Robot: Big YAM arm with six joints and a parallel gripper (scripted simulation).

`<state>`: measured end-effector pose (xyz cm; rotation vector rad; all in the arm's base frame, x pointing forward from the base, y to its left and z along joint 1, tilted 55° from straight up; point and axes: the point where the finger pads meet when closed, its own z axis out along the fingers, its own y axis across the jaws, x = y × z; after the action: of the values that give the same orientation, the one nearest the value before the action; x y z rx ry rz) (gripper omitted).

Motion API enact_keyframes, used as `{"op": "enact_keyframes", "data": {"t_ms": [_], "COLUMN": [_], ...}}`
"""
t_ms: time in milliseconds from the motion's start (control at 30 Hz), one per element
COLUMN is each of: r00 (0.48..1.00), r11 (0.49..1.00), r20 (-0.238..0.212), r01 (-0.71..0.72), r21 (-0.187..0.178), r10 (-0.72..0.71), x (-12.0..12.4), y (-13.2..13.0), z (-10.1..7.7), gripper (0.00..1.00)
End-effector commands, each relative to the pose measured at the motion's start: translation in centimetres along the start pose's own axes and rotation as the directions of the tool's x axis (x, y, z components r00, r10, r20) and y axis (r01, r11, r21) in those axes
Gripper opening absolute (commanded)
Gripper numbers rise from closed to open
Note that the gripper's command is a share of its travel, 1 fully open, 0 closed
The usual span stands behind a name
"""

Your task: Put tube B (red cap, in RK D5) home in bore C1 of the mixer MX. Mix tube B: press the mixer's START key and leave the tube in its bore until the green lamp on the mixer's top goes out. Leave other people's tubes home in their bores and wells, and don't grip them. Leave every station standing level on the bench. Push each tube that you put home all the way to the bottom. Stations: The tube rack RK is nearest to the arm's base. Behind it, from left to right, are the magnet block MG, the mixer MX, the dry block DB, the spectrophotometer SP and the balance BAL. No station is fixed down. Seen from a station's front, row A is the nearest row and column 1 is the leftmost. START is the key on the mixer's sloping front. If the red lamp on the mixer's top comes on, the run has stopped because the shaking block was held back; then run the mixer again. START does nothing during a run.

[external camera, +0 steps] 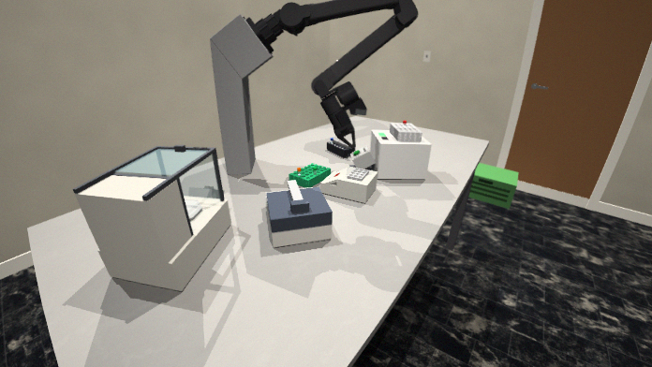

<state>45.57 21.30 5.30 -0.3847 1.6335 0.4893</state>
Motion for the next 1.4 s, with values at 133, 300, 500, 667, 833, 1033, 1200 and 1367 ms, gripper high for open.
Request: {"op": "enact_keyframes", "data": {"t_ms": [133, 300, 500, 667, 833, 1033, 1200, 1367], "r00": [1.000, 1.000, 1.000, 1.000, 1.000, 1.000, 1.000, 1.000], "r11": [1.000, 1.000, 1.000, 1.000, 1.000, 1.000, 1.000, 1.000], "r20": [-0.001, -0.001, -0.002, -0.002, -0.003, -0.004, -0.004, -0.005], "r01": [-0.005, -0.004, -0.003, -0.001, 0.000, 0.002, 0.002, 0.002], "r21": [0.016, 0.016, 0.016, 0.016, 0.016, 0.016, 0.016, 0.016], "r10": [0.005, 0.004, 0.003, 0.001, 0.000, -0.002, -0.002, -0.002], "x": [-0.3, -0.2, -0.2, -0.2, -0.2, -0.2, -0.2, -0.2], "y": [-0.6, -0.5, -0.5, -0.5, -0.4, -0.4, -0.4, -0.4], "z": [-2.7, -3.6, -4.4, -5.1, -5.9, -7.0, -7.5, -8.3], "gripper": [0.00, 0.00, 0.00, 0.00, 0.00, 0.00, 0.00, 0.00]}}
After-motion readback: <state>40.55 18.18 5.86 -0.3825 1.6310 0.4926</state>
